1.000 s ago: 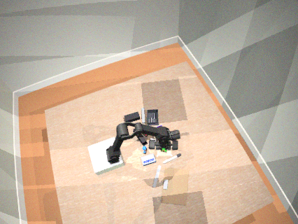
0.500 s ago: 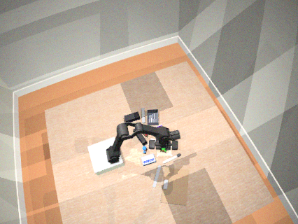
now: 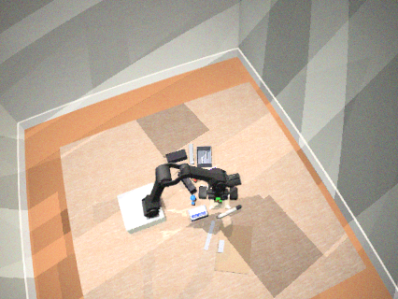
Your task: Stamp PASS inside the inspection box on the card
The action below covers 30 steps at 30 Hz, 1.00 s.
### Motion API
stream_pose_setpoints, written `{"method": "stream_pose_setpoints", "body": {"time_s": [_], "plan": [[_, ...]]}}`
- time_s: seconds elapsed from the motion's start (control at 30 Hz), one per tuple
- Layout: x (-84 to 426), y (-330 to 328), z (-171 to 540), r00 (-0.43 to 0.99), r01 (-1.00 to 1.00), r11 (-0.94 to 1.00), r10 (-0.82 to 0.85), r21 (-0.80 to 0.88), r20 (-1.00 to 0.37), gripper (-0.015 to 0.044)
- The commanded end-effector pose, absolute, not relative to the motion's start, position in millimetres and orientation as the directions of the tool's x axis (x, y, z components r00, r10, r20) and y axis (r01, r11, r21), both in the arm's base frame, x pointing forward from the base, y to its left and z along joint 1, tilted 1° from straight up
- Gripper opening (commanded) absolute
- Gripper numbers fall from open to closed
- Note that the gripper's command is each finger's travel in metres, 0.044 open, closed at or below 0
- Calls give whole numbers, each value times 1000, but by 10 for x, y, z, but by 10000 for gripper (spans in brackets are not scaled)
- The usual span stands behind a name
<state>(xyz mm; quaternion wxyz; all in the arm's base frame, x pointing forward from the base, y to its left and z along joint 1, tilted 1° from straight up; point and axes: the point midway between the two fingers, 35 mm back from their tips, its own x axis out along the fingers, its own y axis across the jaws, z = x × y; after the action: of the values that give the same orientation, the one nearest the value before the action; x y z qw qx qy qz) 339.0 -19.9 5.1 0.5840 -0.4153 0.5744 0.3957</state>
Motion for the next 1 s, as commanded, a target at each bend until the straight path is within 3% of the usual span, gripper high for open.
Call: {"method": "stream_pose_setpoints", "body": {"time_s": [0.0,0.97], "plan": [[3399,-199,85,34,-940,339,-15,-38,-999,0],[3401,-192,493,35,-940,339,-15,-38,-999,0]]}}
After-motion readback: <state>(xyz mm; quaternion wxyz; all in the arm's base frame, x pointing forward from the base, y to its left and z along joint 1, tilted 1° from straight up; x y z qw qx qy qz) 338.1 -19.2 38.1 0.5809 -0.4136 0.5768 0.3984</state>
